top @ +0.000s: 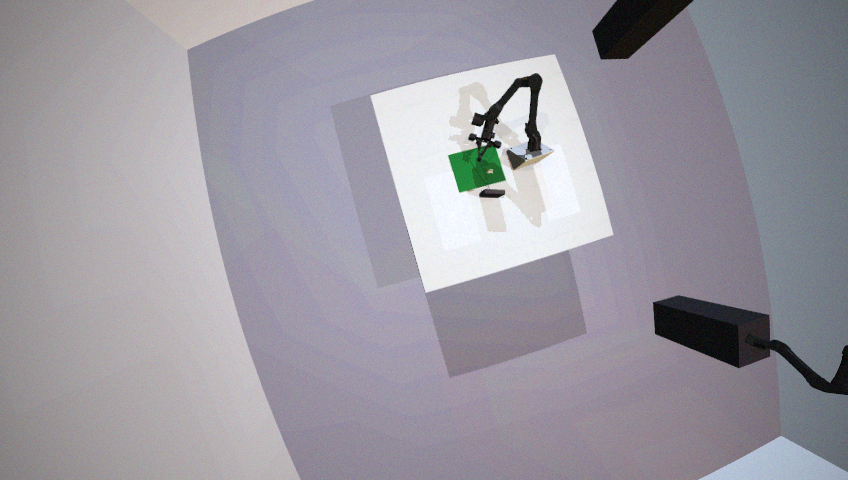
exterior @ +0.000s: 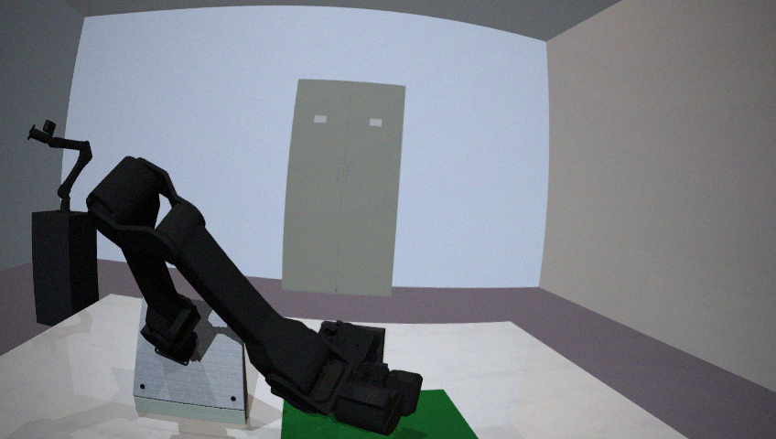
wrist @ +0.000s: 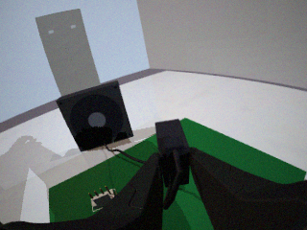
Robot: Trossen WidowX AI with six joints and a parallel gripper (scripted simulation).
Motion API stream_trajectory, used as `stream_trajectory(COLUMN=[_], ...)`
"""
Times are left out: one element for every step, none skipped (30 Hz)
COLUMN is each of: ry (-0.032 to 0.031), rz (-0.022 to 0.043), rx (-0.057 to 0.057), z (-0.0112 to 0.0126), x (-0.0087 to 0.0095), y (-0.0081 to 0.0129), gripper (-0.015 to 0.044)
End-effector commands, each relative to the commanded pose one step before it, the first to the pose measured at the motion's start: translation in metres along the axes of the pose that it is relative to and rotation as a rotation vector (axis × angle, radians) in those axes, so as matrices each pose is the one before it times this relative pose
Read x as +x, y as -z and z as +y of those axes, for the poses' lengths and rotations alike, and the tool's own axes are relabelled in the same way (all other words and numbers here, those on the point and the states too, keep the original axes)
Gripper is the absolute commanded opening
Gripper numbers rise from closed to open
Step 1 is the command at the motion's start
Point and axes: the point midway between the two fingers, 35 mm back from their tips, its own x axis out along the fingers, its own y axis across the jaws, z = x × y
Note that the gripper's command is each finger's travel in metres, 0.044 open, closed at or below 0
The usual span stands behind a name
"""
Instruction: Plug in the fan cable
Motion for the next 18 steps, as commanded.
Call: stream_trajectory(ry=[-0.00413, -0.00002, -0.00001, -0.00001, -0.00001, -0.00001, -0.00001, -0.00001, -0.00001, -0.00001, -0.00001, -0.00001, -0.00001, -0.00001, -0.00001, -0.00001, -0.00001, -0.00002], rz=[-0.00884, 0.00005, 0.00005, 0.00005, 0.00005, 0.00005, 0.00005, 0.00005, 0.00005, 0.00005, 0.00004, 0.00004, 0.00004, 0.00004, 0.00003, 0.00003, 0.00003, 0.00003], rx=[-0.0021, 0.0000, 0.0000, 0.0000, 0.0000, 0.0000, 0.0000, 0.0000, 0.0000, 0.0000, 0.0000, 0.0000, 0.0000, 0.0000, 0.0000, 0.0000, 0.0000, 0.0000], z=[-0.00043, -0.00010, -0.00010, -0.00010, -0.00010, -0.00011, -0.00011, -0.00013, -0.00013, -0.00010, -0.00010, -0.00007, -0.00007, -0.00005, -0.00005, -0.00003, -0.00003, -0.00002], x=[0.00025, -0.00021, -0.00021, -0.00021, -0.00021, -0.00020, -0.00020, -0.00019, -0.00019, -0.00009, -0.00009, 0.00001, 0.00001, 0.00007, 0.00007, 0.00011, 0.00011, 0.00013], y=[0.00250, 0.00092, 0.00092, 0.00091, 0.00092, 0.00092, 0.00092, 0.00092, 0.00092, 0.00091, 0.00091, 0.00089, 0.00090, 0.00088, 0.00089, 0.00087, 0.00088, 0.00085], gripper=[0.0000, 0.0000, 0.0000, 0.0000, 0.0000, 0.0000, 0.0000, 0.0000, 0.0000, 0.0000, 0.0000, 0.0000, 0.0000, 0.0000, 0.0000, 0.0000, 0.0000, 0.0000])
